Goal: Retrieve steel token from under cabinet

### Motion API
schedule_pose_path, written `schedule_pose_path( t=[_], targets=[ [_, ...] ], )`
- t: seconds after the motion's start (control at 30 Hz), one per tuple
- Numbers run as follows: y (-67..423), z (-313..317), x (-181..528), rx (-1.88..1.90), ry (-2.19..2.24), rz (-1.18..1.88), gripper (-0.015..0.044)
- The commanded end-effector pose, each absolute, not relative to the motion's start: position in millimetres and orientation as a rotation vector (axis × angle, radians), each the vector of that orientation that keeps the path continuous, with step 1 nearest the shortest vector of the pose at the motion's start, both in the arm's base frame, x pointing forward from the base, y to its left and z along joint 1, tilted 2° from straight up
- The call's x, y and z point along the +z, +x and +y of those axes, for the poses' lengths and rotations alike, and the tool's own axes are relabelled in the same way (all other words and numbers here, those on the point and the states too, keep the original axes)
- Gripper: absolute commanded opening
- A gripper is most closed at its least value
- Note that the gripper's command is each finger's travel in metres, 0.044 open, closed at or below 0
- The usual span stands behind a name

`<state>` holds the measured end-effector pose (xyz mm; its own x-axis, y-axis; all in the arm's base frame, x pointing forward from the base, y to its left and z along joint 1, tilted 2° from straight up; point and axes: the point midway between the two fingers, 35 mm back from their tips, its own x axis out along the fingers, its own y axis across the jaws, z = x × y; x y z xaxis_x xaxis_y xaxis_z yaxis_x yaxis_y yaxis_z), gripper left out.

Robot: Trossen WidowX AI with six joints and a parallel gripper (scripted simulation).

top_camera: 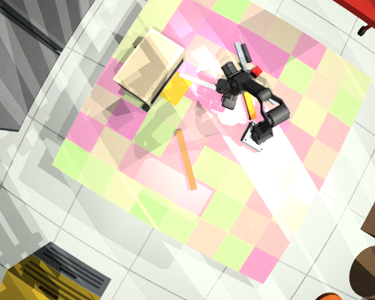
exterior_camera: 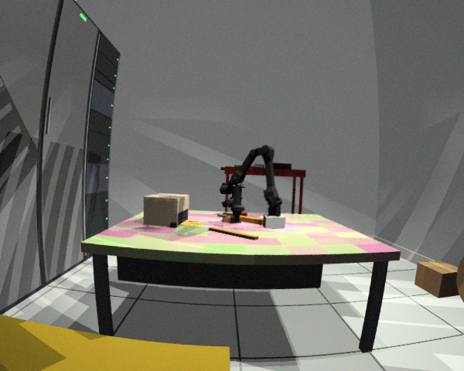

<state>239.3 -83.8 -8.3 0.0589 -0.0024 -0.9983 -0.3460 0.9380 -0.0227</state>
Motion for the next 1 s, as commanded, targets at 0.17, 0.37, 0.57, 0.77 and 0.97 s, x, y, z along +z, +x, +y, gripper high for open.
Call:
schedule_pose_path(
  t=[0.17, 0.37, 0.57, 0.77, 0.97],
  targets=[
    [246.4, -81.6, -7.6, 0.266, -0.286, 1.495, 0.0],
    [254.8, -78.9, -7.0, 0.266, -0.286, 1.494, 0.0],
    [262.9, -76.2, -6.4, 0.266, -0.286, 1.493, 0.0],
    [270.9, -73.5, -5.8, 0.266, -0.286, 1.492, 0.0],
    [278.8, -70.9, -5.3, 0.266, -0.286, 1.492, 0.0]
  ],
)
